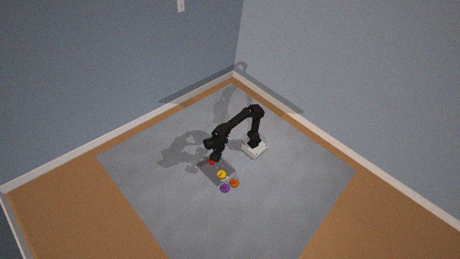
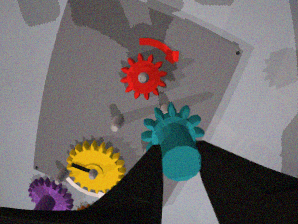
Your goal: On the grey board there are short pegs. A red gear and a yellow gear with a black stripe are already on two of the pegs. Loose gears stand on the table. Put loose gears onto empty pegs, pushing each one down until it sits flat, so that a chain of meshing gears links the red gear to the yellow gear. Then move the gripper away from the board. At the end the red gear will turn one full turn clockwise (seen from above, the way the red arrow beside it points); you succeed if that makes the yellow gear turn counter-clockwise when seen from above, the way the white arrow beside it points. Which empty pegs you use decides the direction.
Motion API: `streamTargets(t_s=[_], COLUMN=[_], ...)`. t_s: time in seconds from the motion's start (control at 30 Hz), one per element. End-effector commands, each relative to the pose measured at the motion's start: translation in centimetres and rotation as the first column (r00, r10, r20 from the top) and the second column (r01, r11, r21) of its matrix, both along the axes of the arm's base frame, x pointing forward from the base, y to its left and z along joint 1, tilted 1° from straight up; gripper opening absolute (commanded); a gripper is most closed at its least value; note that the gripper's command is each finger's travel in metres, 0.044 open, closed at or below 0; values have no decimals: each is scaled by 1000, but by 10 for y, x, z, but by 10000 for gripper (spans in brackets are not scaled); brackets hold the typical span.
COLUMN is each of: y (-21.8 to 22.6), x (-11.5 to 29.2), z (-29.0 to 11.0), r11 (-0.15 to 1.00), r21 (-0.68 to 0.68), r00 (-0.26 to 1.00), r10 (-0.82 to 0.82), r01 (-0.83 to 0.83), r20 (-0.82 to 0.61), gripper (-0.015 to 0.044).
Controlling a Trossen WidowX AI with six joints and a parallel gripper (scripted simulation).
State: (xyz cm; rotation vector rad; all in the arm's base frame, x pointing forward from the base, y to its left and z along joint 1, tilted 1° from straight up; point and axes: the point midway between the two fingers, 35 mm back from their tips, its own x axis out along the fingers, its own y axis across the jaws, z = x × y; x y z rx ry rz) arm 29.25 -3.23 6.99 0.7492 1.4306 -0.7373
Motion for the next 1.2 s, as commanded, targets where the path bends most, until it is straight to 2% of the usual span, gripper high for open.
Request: streamTargets(t_s=[0.0,0.2,0.5,0.67,0.9,1.17], y=[-1,-1,0,-1,-1,0], x=[0,0,0,0,1,0], z=[0,-1,-13,-20,-29,-41], r11=[1000,1000,981,975,988,999], r21=[-4,-4,-6,-6,-5,-3], r00=[1000,1000,982,975,988,999], r10=[3,20,191,224,154,-53], r01=[-3,-20,-191,-224,-154,53], r20=[-1,-1,-2,-2,-2,-1], gripper=[0,0,0,0,0,0])
